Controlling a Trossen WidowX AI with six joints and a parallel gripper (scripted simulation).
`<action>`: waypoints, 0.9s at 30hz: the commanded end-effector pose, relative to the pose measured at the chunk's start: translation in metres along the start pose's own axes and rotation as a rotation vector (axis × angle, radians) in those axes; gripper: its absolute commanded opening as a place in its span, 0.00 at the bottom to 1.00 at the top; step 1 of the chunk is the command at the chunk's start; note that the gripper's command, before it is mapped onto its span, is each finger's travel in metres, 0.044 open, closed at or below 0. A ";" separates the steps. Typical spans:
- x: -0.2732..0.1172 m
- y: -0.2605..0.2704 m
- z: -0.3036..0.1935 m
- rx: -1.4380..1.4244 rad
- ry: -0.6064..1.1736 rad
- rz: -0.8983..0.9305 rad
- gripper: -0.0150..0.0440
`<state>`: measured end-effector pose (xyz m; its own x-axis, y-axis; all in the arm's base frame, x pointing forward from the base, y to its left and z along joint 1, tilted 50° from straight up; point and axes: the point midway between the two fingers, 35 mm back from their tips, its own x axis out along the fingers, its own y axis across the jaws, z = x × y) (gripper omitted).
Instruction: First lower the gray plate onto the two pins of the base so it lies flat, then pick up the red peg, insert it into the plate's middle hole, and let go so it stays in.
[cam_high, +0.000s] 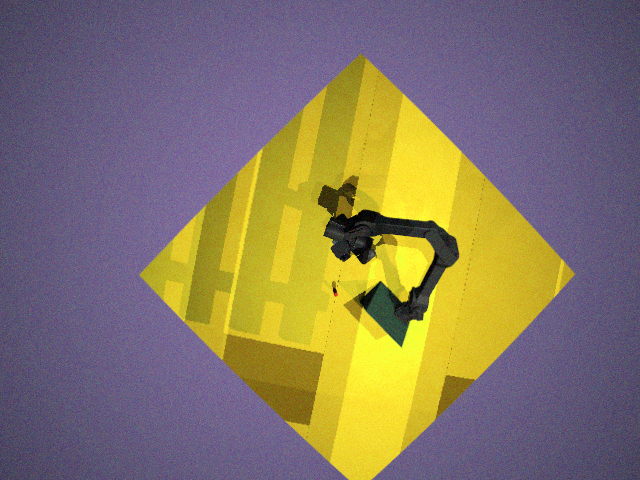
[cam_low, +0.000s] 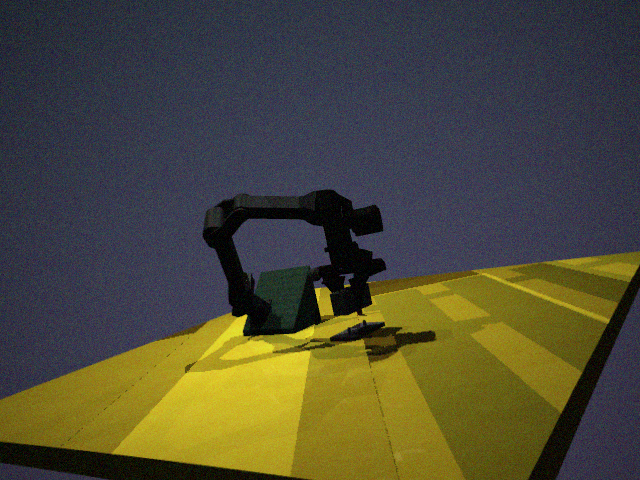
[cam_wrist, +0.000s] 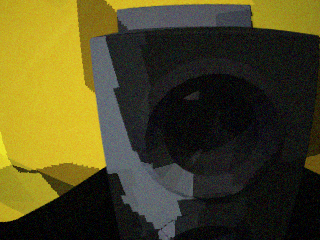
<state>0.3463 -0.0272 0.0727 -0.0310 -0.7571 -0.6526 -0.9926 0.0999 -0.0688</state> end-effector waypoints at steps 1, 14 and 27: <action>0.000 0.000 -0.001 -0.004 0.004 -0.003 0.25; 0.003 -0.001 -0.002 -0.004 0.004 -0.003 0.25; 0.021 -0.001 -0.002 -0.004 0.005 -0.003 0.25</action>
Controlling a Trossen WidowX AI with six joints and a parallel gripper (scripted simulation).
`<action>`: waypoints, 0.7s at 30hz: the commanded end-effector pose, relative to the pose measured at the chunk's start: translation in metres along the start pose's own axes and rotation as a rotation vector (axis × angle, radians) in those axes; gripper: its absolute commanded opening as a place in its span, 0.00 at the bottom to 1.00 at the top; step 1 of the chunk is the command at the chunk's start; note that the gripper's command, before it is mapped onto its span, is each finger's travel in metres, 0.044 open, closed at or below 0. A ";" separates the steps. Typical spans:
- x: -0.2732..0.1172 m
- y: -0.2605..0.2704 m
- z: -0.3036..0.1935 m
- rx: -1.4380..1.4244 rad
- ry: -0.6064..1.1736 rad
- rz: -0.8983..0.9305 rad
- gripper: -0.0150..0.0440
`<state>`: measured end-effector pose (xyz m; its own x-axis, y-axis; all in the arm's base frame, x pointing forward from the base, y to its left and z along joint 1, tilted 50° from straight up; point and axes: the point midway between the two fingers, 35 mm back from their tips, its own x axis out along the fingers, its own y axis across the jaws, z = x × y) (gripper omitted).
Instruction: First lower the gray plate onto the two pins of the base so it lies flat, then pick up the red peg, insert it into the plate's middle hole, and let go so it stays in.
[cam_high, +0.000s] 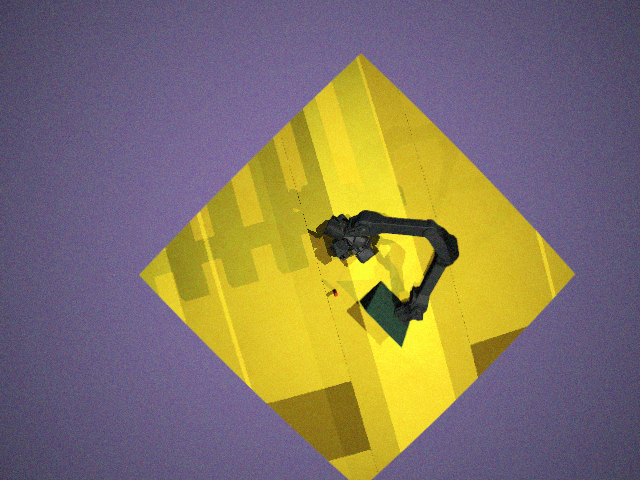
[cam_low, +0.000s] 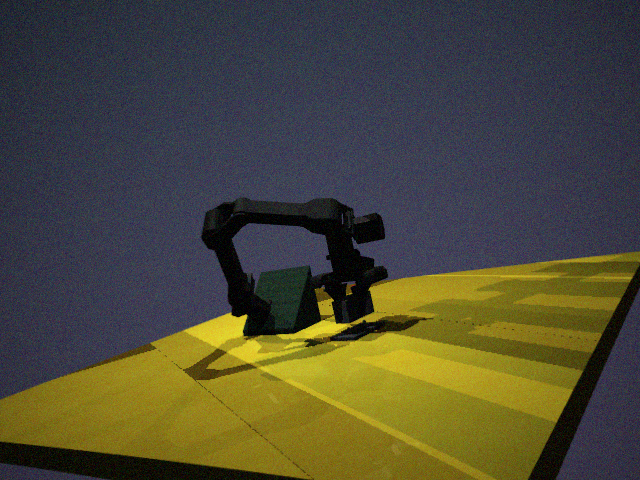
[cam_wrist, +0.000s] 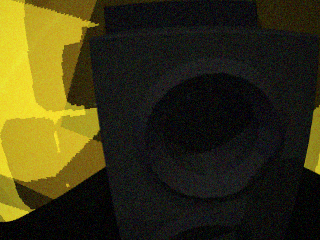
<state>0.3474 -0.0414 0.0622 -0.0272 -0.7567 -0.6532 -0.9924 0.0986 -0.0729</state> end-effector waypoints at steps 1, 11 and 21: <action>0.005 0.001 -0.001 -0.007 0.006 0.000 0.25; 0.021 0.001 -0.001 -0.006 0.006 0.000 0.25; 0.018 0.000 -0.001 0.000 0.001 0.001 0.34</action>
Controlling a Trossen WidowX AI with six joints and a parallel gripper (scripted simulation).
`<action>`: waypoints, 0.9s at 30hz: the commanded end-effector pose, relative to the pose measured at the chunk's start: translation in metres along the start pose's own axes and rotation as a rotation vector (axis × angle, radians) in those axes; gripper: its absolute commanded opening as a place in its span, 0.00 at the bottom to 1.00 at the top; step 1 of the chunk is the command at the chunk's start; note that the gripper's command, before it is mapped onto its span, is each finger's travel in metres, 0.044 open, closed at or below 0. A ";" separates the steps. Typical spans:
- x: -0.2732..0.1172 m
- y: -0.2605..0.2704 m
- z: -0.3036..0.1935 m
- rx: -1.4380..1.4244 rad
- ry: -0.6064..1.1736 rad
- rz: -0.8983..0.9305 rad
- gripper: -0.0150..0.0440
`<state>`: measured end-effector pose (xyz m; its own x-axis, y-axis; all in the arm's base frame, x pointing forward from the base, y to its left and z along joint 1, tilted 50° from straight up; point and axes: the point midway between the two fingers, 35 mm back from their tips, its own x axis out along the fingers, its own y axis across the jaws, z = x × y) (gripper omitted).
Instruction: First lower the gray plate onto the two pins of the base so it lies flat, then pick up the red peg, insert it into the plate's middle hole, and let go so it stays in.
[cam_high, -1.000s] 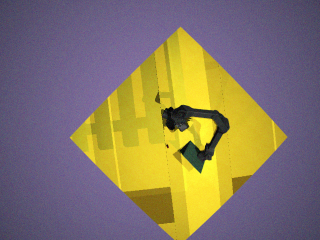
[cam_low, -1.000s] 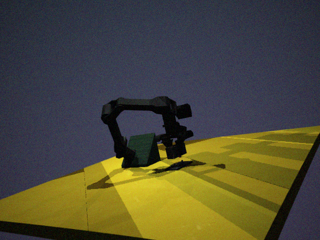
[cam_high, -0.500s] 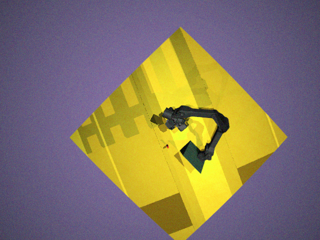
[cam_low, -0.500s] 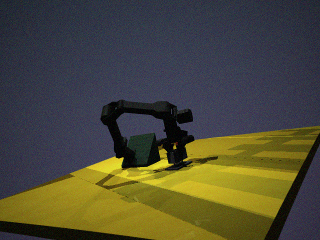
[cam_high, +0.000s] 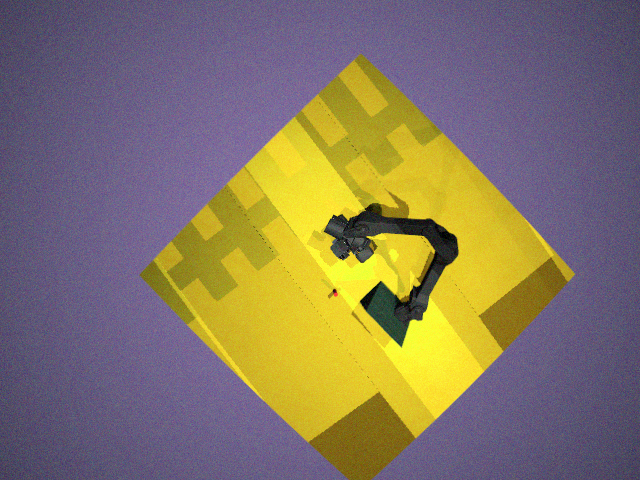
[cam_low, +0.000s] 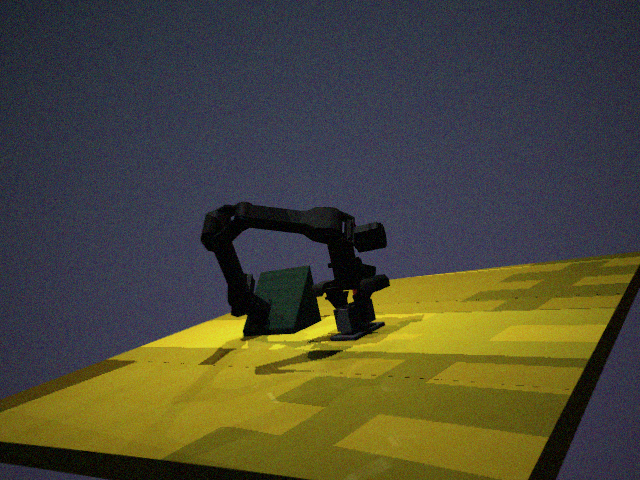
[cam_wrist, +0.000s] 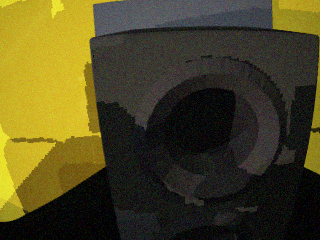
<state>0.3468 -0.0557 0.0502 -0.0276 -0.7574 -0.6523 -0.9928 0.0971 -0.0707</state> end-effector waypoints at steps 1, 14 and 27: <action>0.000 0.000 0.000 0.003 0.000 0.000 0.39; 0.000 0.000 0.000 0.003 0.000 0.000 0.97; -0.109 -0.001 0.002 -0.067 -0.007 -0.040 1.00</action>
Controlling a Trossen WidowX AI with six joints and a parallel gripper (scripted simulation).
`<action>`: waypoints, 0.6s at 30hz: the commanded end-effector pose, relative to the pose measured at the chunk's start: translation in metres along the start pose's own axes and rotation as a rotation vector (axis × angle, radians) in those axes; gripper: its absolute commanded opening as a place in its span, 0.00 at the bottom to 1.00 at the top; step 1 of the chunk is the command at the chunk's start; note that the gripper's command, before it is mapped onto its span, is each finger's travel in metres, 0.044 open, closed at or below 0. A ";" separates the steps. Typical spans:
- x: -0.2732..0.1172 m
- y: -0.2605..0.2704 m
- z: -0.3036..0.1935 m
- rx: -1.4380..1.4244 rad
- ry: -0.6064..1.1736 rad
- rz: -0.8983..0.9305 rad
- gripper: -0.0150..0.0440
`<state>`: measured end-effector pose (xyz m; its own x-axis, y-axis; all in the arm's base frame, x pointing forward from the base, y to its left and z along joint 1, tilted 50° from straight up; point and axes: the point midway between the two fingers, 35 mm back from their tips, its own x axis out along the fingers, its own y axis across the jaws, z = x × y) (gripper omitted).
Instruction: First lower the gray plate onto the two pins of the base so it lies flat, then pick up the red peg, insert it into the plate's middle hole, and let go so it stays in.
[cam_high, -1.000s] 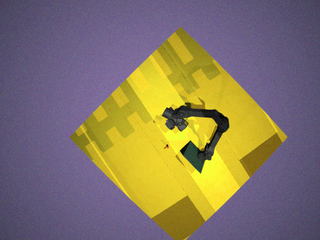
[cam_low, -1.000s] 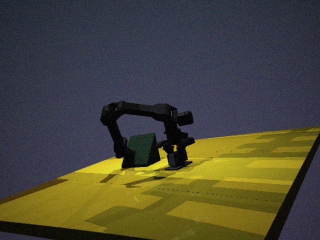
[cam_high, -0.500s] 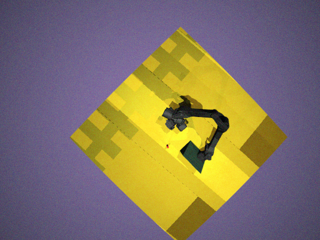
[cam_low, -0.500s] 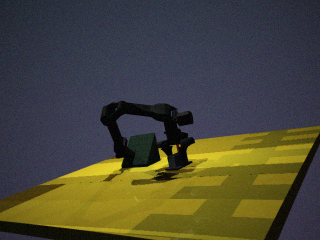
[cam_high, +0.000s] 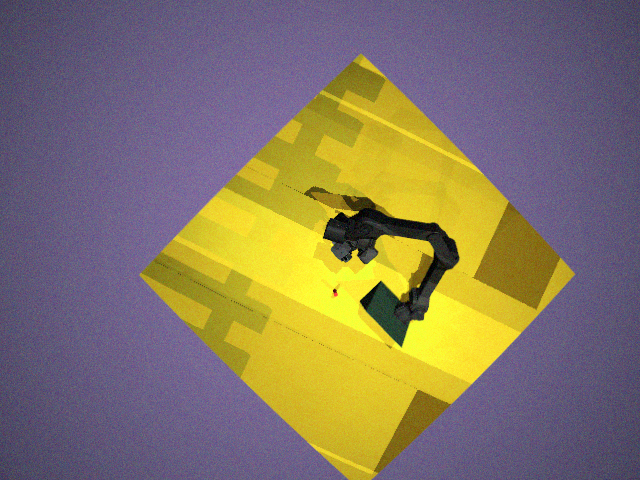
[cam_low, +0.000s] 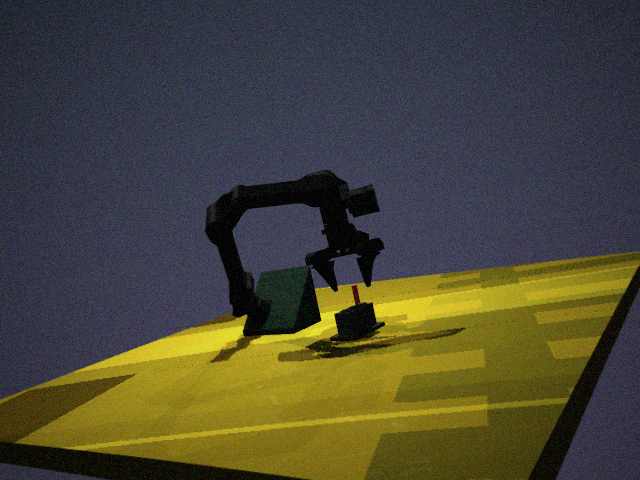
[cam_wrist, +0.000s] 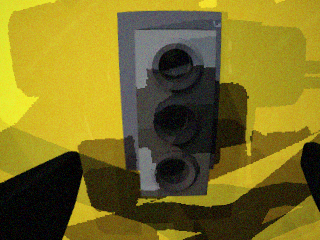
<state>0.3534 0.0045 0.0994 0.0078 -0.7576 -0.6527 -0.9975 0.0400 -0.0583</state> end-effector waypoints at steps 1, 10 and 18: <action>-0.037 0.004 -0.001 -0.026 -0.003 -0.003 1.00; -0.040 0.000 0.005 0.026 -0.006 -0.004 1.00; -0.046 0.022 0.056 0.676 -0.024 0.012 1.00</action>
<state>0.3463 0.0599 0.1054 0.0202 -0.7447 -0.6670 -0.8926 0.2871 -0.3476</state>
